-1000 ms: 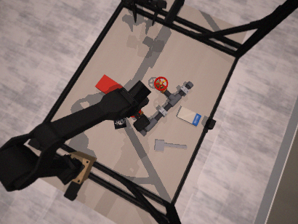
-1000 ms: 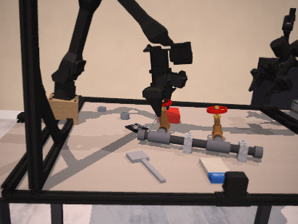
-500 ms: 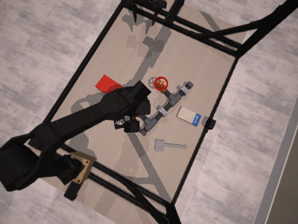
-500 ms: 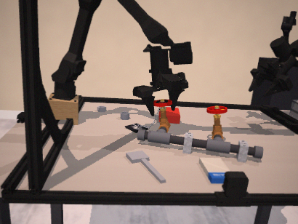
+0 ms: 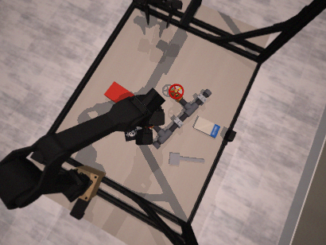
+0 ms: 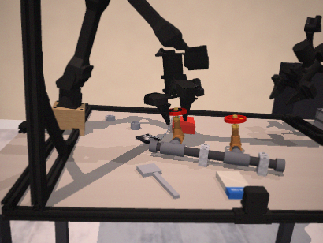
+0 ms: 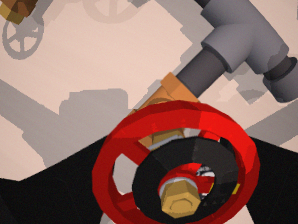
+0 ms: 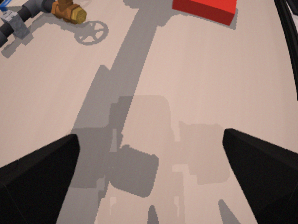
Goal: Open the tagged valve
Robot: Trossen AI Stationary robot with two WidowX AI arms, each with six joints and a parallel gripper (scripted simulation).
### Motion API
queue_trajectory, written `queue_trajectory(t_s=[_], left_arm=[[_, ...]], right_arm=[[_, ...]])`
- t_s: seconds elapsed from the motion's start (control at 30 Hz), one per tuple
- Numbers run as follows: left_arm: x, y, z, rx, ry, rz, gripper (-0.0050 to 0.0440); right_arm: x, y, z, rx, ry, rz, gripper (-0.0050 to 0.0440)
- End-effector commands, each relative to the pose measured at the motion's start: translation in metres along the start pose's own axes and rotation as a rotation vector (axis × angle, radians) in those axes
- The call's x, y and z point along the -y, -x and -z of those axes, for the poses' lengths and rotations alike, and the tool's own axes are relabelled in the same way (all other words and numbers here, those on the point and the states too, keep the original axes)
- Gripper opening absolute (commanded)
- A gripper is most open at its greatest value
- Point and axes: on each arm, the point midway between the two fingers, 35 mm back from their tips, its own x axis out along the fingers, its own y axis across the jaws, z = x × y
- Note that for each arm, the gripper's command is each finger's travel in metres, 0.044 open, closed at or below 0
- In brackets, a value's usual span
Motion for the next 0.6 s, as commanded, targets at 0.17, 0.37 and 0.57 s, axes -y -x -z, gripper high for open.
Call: queue_trajectory(t_s=[0.17,0.37,0.57], left_arm=[[0.0000,0.0008,0.0000,0.000,0.002,-0.001,0.0000],[0.0000,0.0008,0.0000,0.000,0.002,-0.001,0.0000],[0.0000,0.0000,0.0000,0.000,0.316,0.000,0.0000]], right_arm=[[0.0000,0.0000,0.0001,0.000,0.000,0.000,0.0400],[0.0000,0.0000,0.0001,0.000,0.000,0.000,0.0400],[0.0000,0.0000,0.0000,0.000,0.000,0.000,0.0400]])
